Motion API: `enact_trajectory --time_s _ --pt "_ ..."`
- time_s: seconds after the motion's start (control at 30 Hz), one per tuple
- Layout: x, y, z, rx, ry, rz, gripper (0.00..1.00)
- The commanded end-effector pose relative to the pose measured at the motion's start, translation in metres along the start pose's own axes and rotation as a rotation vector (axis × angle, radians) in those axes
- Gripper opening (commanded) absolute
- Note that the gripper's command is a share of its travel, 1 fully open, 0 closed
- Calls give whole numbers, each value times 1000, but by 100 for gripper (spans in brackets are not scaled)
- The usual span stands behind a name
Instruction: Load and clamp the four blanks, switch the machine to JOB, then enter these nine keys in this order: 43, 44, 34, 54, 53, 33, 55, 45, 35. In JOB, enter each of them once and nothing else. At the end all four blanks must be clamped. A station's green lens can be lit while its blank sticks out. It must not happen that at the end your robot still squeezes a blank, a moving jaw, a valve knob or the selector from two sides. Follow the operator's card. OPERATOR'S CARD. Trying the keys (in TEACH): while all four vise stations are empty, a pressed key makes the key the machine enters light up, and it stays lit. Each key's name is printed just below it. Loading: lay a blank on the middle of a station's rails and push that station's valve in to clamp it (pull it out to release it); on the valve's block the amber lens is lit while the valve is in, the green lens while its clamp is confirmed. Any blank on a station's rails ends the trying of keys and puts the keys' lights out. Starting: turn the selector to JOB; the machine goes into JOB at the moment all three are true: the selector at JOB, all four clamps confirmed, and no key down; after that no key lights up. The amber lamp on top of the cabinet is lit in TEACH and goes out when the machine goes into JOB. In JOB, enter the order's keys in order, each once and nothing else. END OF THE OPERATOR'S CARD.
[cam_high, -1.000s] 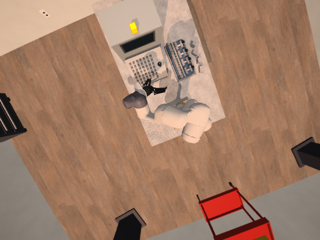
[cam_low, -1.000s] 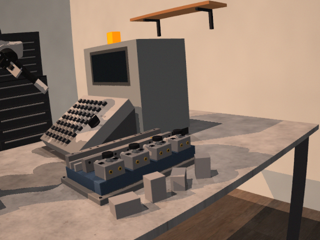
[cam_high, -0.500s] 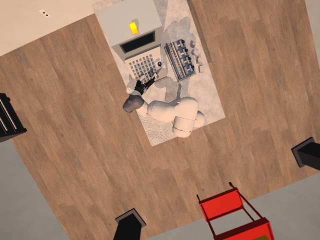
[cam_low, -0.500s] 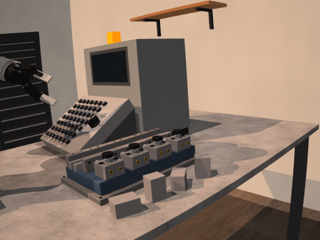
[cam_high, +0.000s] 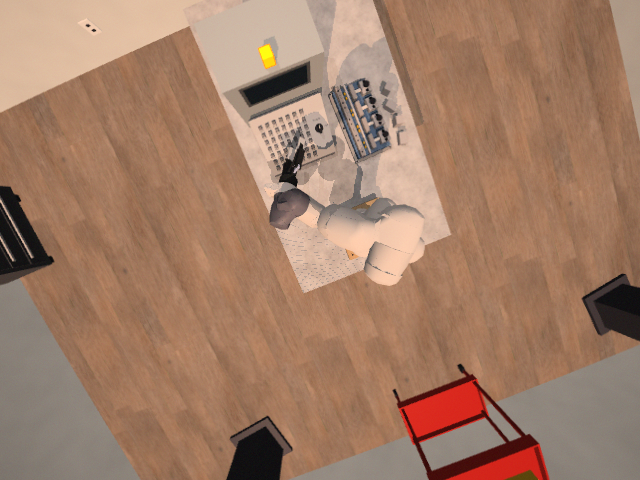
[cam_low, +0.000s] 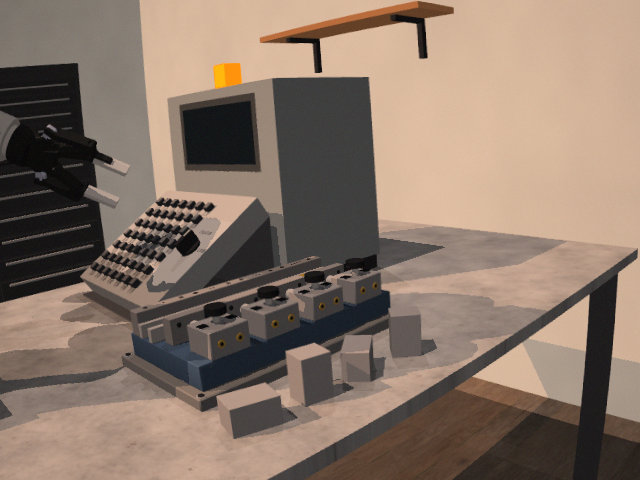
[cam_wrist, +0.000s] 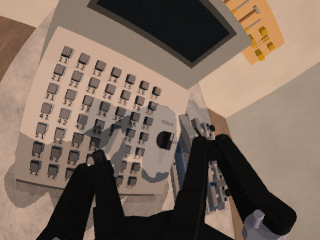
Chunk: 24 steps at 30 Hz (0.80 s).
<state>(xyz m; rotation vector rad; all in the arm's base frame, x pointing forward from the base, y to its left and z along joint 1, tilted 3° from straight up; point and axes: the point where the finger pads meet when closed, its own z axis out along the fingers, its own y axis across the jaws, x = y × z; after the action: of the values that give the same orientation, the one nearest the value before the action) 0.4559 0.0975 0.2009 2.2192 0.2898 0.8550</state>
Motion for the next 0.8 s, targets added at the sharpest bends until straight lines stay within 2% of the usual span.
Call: enact_trajectory --time_s 0.0,0.13,0.2,0.23,0.27,0.63,0.7,0.77 --pt "9 -16 -1 150 64 -227 0" --pt "9 -16 -1 209 101 -305 0" --pt "9 -16 -1 209 101 -305 0" --pt "9 -16 -1 248 122 -355 0" --pt "9 -16 -1 263 131 -375 0" --pt "9 -16 -1 416 190 -546 0" --pt "9 -16 -1 440 199 -575 0" --pt "9 -16 -1 440 199 -575 0"
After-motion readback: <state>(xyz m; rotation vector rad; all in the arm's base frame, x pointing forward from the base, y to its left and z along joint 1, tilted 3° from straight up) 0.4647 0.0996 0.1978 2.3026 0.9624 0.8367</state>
